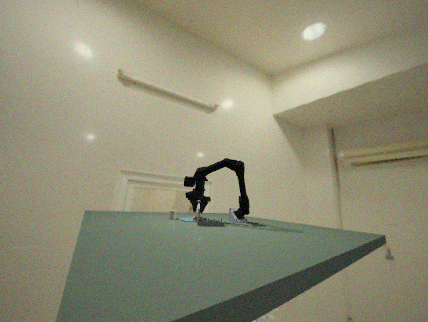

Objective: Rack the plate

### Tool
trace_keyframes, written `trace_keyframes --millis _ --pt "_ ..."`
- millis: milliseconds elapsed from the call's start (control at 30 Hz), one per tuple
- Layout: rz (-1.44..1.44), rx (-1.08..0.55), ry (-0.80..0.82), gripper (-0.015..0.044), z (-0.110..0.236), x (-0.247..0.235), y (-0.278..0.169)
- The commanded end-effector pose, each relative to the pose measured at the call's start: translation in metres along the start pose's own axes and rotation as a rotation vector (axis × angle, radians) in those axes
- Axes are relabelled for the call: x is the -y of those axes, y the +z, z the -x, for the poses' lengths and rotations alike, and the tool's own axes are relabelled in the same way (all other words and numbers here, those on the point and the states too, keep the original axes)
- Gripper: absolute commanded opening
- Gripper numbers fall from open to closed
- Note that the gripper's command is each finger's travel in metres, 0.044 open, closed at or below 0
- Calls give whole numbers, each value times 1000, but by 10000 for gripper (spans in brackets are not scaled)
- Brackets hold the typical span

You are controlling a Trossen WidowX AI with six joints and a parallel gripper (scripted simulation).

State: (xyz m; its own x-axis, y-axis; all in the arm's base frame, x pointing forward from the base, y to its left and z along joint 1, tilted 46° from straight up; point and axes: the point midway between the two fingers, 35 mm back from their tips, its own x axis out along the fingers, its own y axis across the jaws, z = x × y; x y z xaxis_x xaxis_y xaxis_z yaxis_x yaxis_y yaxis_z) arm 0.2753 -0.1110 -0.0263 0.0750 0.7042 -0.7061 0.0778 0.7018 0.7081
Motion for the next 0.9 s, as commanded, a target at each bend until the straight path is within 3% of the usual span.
trace_keyframes --millis 0,867 --pt "-7 -4 6 400 -8 -1 -1" --pt "-7 -4 9 392 -41 -3 -5"
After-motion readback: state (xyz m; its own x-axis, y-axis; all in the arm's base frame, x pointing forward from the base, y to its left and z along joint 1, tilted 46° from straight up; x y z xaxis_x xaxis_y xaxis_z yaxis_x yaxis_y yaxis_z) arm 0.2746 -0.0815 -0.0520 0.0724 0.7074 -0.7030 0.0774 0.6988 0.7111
